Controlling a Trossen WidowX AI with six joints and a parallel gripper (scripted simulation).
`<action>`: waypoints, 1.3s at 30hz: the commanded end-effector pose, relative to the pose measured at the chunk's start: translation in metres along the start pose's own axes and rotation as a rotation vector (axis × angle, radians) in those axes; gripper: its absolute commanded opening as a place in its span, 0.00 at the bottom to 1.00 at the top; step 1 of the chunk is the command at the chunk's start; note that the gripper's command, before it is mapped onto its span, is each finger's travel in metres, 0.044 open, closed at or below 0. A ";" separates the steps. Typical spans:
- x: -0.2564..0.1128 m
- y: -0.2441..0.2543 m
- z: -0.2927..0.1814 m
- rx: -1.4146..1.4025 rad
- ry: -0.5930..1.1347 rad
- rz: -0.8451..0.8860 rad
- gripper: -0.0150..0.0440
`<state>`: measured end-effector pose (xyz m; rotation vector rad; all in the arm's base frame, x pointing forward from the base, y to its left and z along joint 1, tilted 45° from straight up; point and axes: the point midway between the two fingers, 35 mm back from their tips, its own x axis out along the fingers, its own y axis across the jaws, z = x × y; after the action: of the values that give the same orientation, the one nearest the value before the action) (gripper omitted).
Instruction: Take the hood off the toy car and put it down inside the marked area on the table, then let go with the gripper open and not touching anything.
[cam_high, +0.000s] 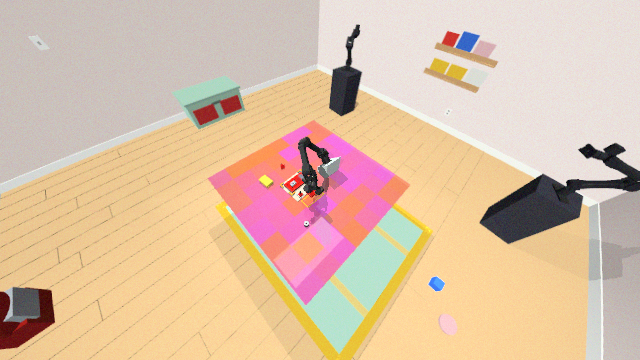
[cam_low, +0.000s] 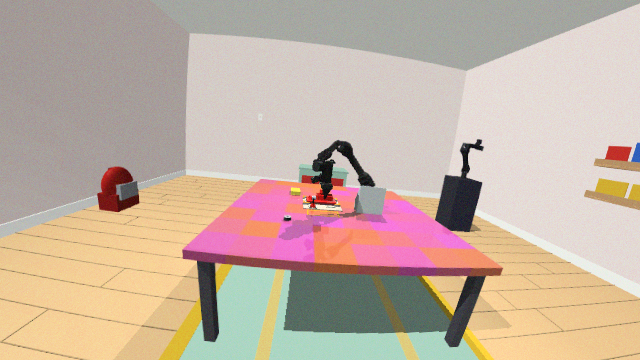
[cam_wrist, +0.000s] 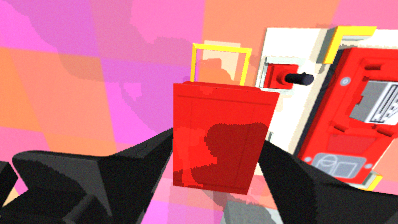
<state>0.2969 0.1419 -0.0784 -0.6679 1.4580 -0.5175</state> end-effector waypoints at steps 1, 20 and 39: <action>0.006 0.000 -0.002 -0.012 0.006 -0.009 0.25; 0.020 0.000 -0.002 -0.012 0.006 -0.009 0.25; 0.033 0.000 -0.002 -0.012 0.006 -0.009 0.25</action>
<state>0.2998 0.1238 -0.0982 -0.6653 1.4568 -0.5182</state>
